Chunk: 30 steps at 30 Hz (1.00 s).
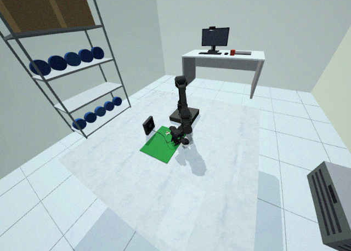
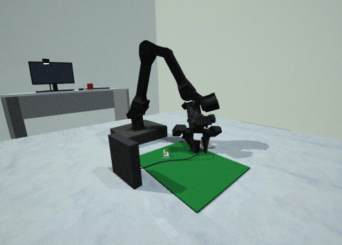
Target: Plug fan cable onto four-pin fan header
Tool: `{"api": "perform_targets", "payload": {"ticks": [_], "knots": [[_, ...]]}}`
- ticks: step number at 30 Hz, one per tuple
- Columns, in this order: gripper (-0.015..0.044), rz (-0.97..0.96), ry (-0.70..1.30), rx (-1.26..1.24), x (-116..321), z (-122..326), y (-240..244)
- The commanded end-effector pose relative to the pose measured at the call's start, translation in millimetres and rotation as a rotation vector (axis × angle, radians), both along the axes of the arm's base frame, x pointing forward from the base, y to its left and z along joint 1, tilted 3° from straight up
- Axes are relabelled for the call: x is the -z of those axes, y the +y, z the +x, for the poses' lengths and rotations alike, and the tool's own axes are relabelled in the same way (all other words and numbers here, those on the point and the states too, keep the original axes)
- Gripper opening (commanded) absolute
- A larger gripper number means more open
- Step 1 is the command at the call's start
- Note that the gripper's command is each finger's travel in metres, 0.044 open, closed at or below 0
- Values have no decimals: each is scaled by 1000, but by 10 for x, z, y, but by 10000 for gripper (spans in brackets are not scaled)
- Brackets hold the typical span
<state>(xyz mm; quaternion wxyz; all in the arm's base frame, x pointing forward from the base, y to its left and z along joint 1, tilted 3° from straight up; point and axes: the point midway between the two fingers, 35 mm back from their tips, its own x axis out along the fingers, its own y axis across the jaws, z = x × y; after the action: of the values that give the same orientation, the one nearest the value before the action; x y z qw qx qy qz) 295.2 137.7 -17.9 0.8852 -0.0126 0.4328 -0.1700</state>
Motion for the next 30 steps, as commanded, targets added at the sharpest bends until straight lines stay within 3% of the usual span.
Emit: {"api": "perform_targets", "payload": {"ticks": [1, 30], "knots": [[205, 7, 57, 27, 12, 27, -91], [205, 192, 387, 97, -488, -69, -245]]}}
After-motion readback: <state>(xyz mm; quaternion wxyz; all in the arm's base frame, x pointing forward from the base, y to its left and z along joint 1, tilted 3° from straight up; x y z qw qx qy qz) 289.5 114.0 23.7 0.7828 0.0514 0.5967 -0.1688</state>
